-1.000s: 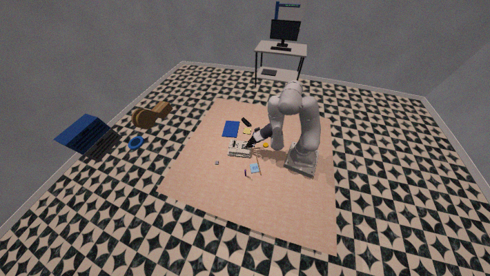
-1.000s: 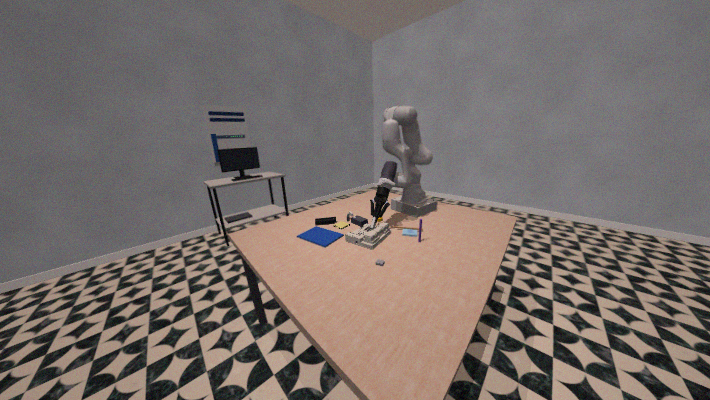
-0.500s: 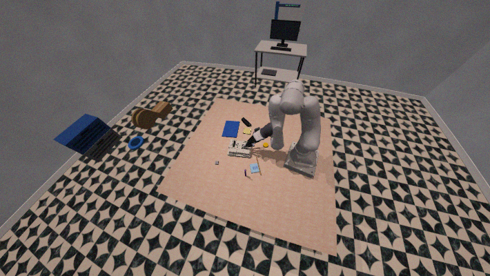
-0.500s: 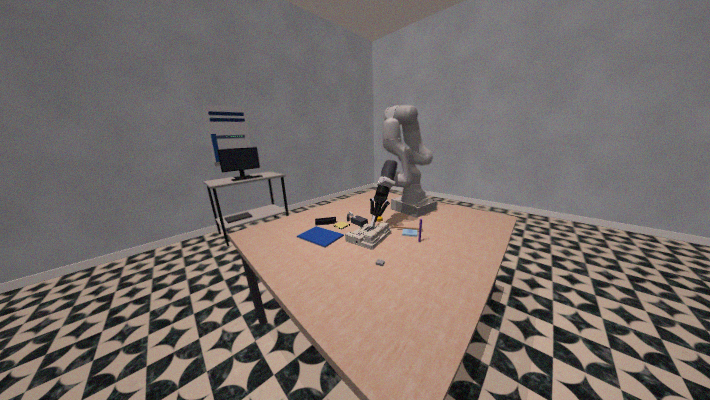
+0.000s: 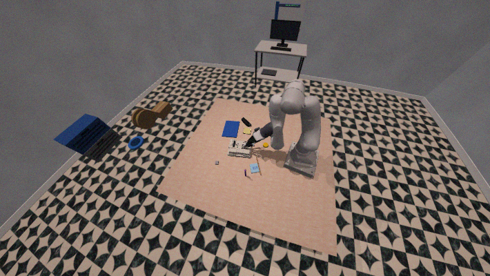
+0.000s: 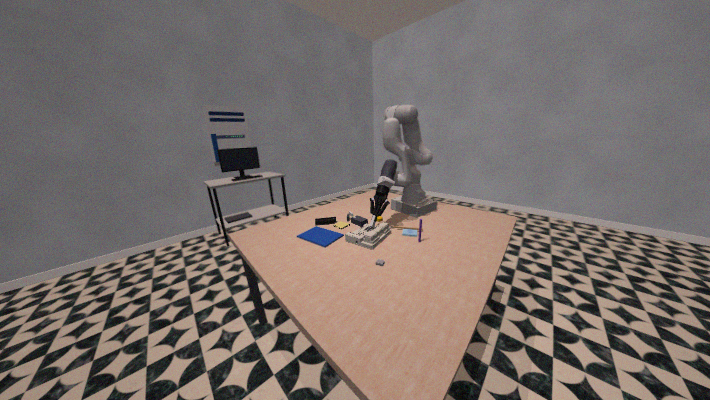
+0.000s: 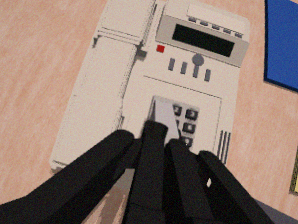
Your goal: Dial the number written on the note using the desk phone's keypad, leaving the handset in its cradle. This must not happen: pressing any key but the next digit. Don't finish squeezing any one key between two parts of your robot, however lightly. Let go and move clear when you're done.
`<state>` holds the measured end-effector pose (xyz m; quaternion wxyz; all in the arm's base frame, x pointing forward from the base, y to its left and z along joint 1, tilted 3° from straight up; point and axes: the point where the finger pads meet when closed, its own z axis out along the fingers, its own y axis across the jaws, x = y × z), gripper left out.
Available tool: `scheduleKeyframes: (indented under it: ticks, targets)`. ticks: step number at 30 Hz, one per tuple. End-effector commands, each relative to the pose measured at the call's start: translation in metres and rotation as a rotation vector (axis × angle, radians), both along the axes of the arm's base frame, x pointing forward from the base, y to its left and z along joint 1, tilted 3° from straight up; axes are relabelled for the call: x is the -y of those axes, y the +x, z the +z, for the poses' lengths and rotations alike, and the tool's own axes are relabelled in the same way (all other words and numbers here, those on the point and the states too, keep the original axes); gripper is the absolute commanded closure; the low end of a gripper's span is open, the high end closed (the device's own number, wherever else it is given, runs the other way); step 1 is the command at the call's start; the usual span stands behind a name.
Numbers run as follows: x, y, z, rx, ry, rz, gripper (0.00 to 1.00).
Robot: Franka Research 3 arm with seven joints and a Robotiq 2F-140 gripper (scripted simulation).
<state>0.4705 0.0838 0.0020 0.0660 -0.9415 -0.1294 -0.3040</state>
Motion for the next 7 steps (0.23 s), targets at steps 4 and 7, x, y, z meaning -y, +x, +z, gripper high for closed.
scheduleKeyframes:
  ticks: [4, 7]
  targets:
    - [0.0002, -0.0015, -0.0007, -0.004, 0.001, -0.001, 1.00]
    - [0.0002, -0.0015, -0.0007, -0.004, 0.001, -0.001, 1.00]
